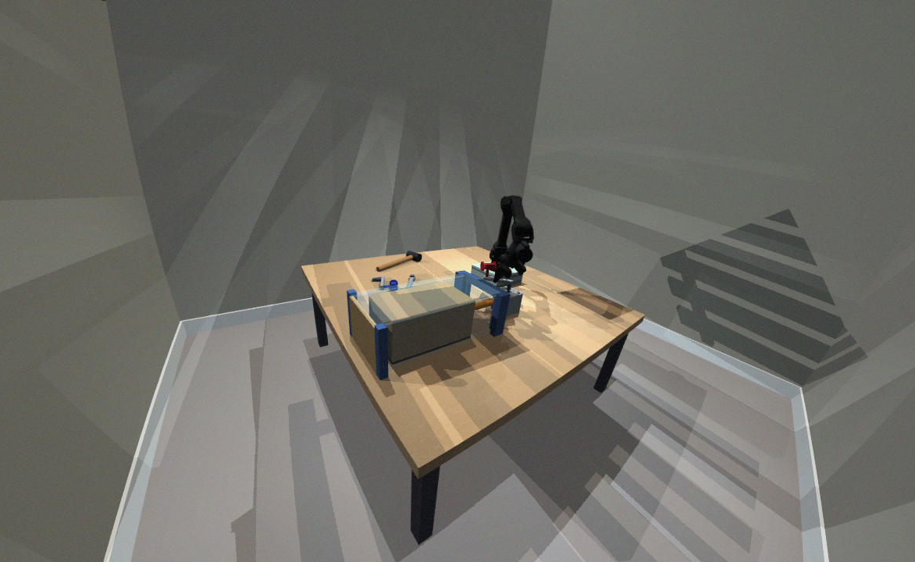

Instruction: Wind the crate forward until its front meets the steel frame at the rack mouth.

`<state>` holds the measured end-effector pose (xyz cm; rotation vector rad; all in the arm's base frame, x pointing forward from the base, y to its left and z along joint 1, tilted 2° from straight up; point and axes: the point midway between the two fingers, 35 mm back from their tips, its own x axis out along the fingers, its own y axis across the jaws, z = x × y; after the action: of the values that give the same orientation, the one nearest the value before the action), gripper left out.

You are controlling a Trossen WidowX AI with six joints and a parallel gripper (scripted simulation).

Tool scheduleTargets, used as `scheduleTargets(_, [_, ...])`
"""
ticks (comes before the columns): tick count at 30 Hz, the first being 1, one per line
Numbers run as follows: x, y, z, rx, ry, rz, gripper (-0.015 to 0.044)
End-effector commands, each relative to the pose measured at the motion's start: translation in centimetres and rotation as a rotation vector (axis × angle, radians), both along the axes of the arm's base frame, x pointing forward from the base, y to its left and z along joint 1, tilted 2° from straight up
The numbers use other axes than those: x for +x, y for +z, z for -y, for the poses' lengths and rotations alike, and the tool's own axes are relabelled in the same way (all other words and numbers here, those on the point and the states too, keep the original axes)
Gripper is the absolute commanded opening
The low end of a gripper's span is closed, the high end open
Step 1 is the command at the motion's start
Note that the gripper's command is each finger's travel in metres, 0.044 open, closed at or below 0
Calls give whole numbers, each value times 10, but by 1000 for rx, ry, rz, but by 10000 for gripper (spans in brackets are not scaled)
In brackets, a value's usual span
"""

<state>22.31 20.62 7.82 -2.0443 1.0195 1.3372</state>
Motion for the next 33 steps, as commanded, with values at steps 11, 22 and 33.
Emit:
scheduleTargets(11, [0, -3, -1, 0, 1, 0, 0])
scheduleTargets(22, [0, -4, -1, 0, 1, 0, 0])
scheduleTargets(33, [0, -6, -1, 0, 2, 0, 0])
